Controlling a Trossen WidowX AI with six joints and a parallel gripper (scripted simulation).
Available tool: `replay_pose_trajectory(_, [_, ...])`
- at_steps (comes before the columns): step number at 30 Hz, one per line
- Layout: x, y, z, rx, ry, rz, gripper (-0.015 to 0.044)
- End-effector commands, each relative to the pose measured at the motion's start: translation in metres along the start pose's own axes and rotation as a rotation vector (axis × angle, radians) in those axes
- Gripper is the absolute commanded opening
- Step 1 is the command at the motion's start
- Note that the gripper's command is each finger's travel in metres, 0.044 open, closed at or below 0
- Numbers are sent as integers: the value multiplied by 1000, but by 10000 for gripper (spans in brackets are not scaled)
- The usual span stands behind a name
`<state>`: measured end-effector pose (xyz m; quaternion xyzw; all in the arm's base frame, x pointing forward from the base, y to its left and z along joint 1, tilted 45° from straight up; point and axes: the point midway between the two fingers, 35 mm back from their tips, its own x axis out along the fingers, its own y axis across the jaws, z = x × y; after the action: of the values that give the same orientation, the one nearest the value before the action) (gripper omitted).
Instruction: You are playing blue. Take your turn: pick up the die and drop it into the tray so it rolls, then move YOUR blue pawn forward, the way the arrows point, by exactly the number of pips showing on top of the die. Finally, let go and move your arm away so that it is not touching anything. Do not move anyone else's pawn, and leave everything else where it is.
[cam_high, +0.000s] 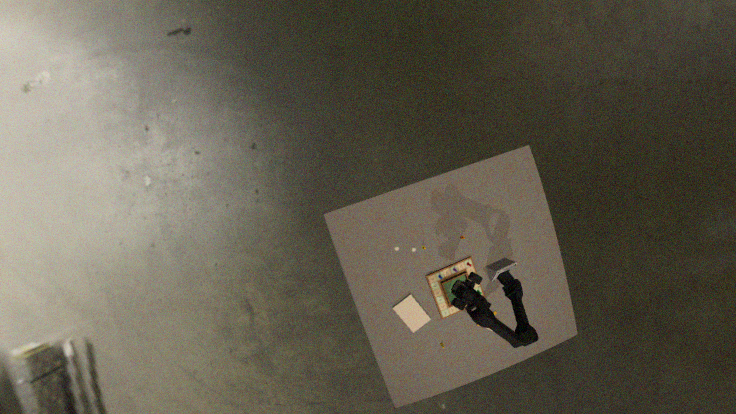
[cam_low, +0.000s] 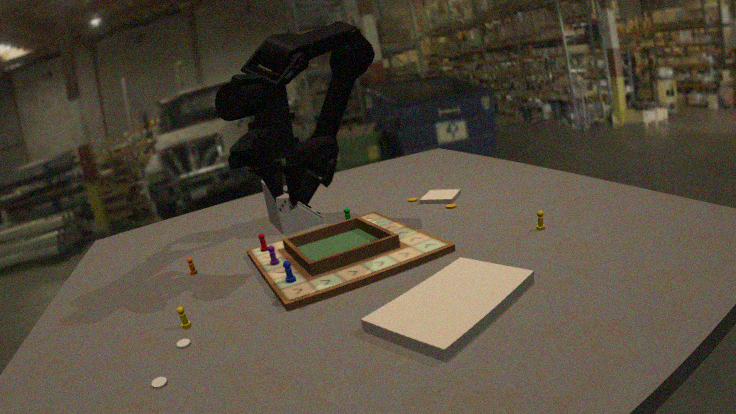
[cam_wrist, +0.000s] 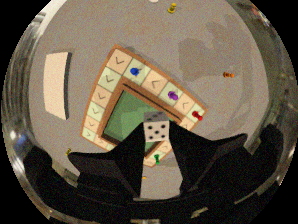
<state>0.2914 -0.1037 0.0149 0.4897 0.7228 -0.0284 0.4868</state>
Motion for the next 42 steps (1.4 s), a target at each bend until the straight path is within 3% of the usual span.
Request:
replay_pose_trajectory(1, [3, 8, -10, 115, 1, 5, 0])
replay_pose_trajectory(21, [22, 38, -61, 686, 21, 7, 0])
replay_pose_trajectory(28, [23, 38, -63, 705, 18, 3, 0])
replay_pose_trajectory(42, [35, 29, -67, 687, -365, -252, 0])
